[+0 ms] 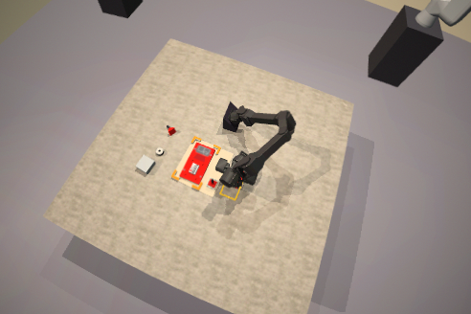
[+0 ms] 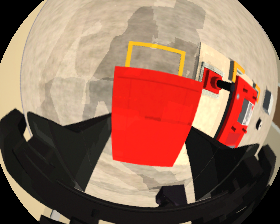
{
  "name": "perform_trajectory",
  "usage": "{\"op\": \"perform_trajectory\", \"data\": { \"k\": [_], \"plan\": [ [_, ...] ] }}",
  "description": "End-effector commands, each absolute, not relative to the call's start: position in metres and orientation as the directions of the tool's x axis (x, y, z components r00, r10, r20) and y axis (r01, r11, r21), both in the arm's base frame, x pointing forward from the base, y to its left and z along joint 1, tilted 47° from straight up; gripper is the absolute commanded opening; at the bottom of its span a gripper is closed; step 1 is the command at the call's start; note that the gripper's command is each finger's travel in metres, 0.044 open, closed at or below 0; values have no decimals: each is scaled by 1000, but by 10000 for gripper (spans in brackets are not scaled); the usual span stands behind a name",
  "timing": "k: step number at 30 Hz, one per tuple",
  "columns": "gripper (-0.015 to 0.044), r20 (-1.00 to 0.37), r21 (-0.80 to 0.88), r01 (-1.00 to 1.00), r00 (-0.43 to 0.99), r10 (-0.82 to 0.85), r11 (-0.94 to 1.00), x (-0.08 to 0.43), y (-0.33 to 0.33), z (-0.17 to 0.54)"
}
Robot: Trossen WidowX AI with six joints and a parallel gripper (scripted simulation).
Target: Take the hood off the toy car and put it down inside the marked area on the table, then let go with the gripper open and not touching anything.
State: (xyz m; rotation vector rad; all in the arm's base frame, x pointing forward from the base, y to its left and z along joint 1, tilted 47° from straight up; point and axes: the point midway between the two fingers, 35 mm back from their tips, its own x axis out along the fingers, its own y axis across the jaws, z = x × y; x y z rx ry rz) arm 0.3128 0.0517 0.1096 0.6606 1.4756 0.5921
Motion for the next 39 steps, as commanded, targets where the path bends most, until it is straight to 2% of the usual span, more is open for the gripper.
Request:
{"op": "perform_trajectory", "data": {
  "k": [1,39],
  "plan": [
    [0,-692,721,42,19,721,691,312,54,108],
    [0,-689,724,41,19,724,688,311,74,91]
  ]
}}
